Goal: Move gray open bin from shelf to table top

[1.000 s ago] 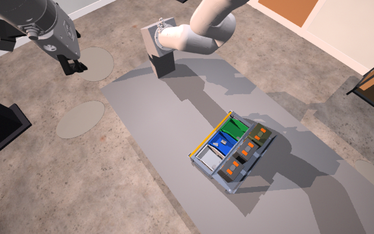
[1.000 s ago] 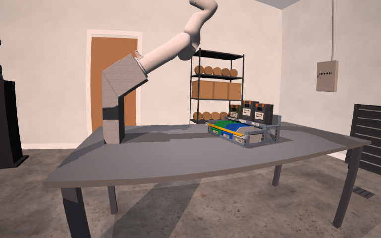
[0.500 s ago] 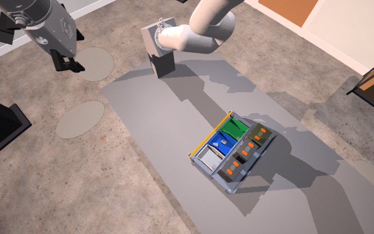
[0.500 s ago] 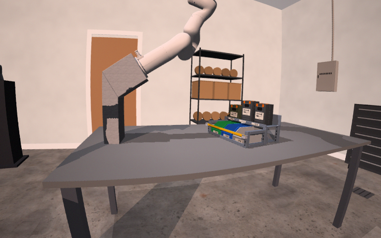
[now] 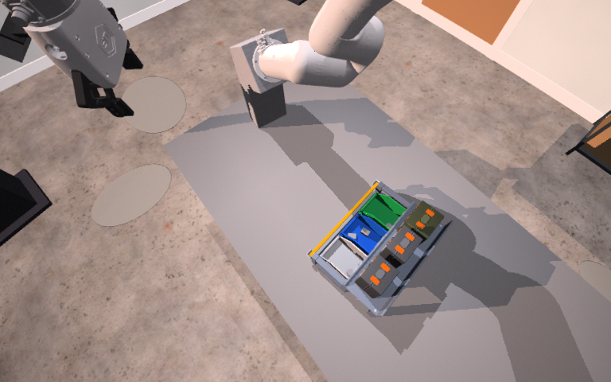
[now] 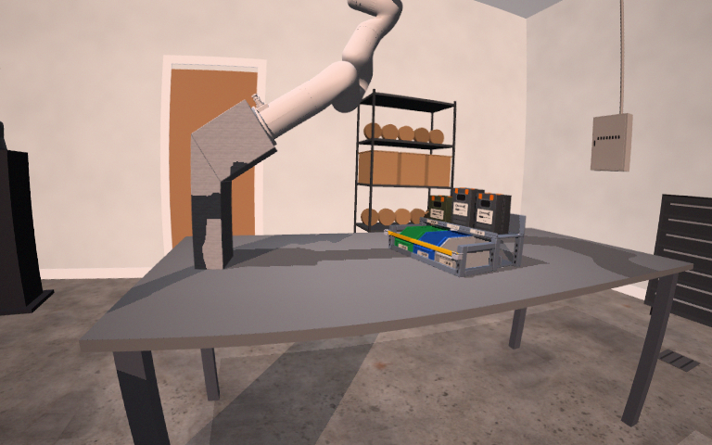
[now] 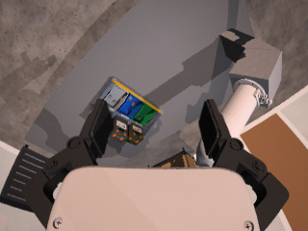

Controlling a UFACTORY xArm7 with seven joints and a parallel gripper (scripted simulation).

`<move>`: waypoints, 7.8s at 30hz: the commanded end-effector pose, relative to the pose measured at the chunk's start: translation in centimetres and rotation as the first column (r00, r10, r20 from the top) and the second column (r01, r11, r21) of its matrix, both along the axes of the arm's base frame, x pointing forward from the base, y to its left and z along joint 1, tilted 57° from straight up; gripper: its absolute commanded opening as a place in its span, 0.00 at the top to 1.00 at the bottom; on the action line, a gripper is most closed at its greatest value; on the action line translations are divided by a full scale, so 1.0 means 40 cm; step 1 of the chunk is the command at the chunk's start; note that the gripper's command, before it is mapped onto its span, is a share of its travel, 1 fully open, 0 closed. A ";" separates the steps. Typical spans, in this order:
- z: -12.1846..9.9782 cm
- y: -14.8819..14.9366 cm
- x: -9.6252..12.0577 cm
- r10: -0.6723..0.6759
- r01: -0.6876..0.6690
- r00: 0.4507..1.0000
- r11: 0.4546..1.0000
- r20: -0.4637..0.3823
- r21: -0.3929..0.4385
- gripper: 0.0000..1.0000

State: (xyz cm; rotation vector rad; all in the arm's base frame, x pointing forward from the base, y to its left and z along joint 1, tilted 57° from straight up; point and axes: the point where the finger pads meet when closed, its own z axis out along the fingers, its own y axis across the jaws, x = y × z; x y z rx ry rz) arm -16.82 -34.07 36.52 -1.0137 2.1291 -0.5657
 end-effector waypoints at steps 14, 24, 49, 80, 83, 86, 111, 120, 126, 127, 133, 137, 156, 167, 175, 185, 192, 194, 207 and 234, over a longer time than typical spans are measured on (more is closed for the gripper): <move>-0.001 0.001 -0.006 -0.120 0.112 0.981 0.992 0.149 0.062 0.00; -0.001 0.001 -0.006 -0.120 0.112 0.981 0.992 0.149 0.062 0.00; -0.081 -0.138 0.061 0.060 0.014 0.933 0.979 0.354 -0.205 0.00; -0.172 -0.297 0.139 0.313 -0.024 0.809 0.863 0.498 -0.504 0.00; -0.194 -0.337 0.157 0.379 -0.020 0.769 0.820 0.515 -0.573 0.00; -0.229 -0.396 0.187 0.478 -0.005 0.701 0.746 0.529 -0.666 0.00; -0.292 -0.504 0.240 0.478 -0.005 0.701 0.745 0.529 -0.667 0.00; -0.335 -0.572 0.277 0.478 -0.005 0.702 0.745 0.529 -0.667 0.00; -0.335 -0.572 0.277 0.478 -0.005 0.702 0.745 0.529 -0.667 0.00; -0.335 -0.572 0.277 0.478 -0.005 0.702 0.745 0.529 -0.667 0.00; -0.332 -0.568 0.273 0.477 -0.004 0.702 0.745 0.528 -0.667 0.00; -0.323 -0.553 0.267 0.478 -0.005 0.702 0.745 0.529 -0.667 0.00; -0.317 -0.543 0.261 0.478 -0.005 0.702 0.745 0.529 -0.667 0.00; -0.316 -0.542 0.261 0.478 -0.005 0.702 0.745 0.529 -0.667 0.00; -0.313 -0.538 0.259 0.478 -0.005 0.702 0.745 0.529 -0.667 0.00; -0.313 -0.538 0.259 0.478 -0.005 0.702 0.745 0.529 -0.667 0.00; -0.313 -0.538 0.259 0.478 -0.005 0.702 0.745 0.529 -0.667 0.00; -0.313 -0.538 0.259 0.478 -0.005 0.702 0.745 0.529 -0.667 0.00; -0.313 -0.538 0.259 0.478 -0.005 0.702 0.745 0.529 -0.667 0.00; -0.313 -0.538 0.259 0.478 -0.005 0.702 0.745 0.529 -0.667 0.00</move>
